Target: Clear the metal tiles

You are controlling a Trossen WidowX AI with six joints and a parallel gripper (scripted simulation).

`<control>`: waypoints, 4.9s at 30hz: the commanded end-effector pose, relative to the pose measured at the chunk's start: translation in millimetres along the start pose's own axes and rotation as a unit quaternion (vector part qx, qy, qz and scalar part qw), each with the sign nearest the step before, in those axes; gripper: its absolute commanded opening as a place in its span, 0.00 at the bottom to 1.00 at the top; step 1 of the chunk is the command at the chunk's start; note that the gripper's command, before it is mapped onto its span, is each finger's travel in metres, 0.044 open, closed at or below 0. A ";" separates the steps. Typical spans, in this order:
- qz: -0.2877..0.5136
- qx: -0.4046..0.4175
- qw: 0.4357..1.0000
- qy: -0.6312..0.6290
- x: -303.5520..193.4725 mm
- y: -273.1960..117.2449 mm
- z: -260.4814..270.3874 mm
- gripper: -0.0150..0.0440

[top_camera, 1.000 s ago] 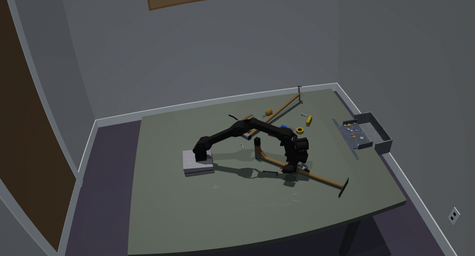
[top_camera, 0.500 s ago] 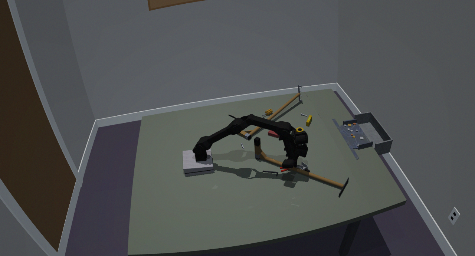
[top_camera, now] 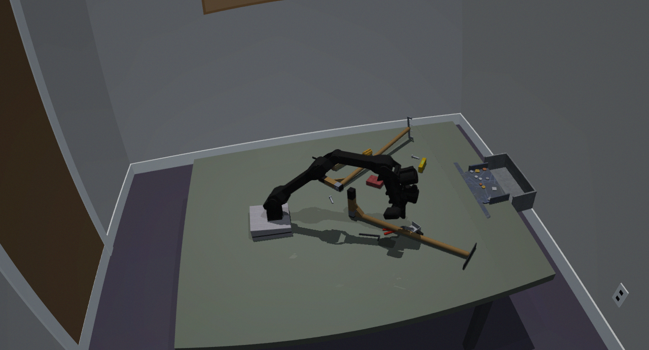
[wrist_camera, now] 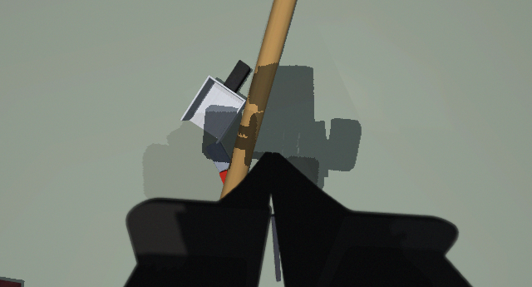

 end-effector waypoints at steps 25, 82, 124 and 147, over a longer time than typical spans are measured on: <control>0.037 0.014 0.998 -0.052 -9.8 5.1 -40.0 0.25; 0.049 0.013 0.997 -0.061 -29.0 93.4 -22.1 0.25; 0.038 0.016 0.997 -0.060 -20.5 96.0 16.7 0.25; 0.031 0.018 0.998 -0.060 -17.7 96.8 38.5 0.25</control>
Point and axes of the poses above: the point midway between the two fingers, 35 mm back from their tips, its own y axis out along the fingers, its own z axis across the jaws, x = y × z, the point moved 9 cm from there along -y, back along the fingers, and after that the axes turned 4 degrees about -y, right-handed, at the moved point
